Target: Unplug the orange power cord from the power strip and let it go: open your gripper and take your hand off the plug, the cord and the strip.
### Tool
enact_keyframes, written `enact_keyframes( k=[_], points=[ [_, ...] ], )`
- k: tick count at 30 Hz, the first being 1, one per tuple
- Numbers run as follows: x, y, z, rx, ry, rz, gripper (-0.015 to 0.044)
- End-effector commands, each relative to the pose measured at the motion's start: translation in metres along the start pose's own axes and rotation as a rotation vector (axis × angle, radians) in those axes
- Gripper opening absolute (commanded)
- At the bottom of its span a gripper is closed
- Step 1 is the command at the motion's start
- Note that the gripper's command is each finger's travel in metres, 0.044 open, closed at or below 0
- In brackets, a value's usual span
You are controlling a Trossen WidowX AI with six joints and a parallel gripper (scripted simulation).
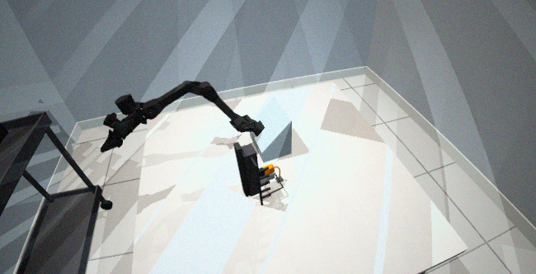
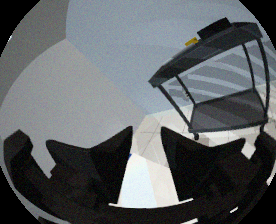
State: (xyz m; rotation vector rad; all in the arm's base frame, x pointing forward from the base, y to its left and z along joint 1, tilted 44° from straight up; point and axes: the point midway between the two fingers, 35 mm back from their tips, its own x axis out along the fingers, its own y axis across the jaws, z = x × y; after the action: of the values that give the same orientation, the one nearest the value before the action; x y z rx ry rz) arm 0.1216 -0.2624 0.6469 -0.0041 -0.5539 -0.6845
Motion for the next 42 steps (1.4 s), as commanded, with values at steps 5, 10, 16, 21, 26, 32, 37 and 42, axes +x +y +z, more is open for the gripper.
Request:
enact_keyframes(
  k=[5, 10, 16, 21, 26, 32, 37, 42],
  points=[
    [0.031, 0.005, -0.071, 0.028, 0.135, 0.026, 0.0160],
    [0.045, 0.019, -0.117, 0.028, 0.228, 0.055, 0.0160],
    [0.055, 0.044, -0.175, 0.011, 0.349, 0.104, 0.0160],
    [0.057, 0.071, -0.223, -0.020, 0.454, 0.158, 0.0160],
    [0.052, 0.104, -0.271, -0.064, 0.560, 0.225, 0.0160],
    [0.036, 0.148, -0.325, -0.137, 0.685, 0.323, 0.0160],
    [0.014, 0.185, -0.365, -0.212, 0.781, 0.419, 0.0160],
    [-0.014, 0.222, -0.401, -0.298, 0.867, 0.524, 0.0160]
  ],
)
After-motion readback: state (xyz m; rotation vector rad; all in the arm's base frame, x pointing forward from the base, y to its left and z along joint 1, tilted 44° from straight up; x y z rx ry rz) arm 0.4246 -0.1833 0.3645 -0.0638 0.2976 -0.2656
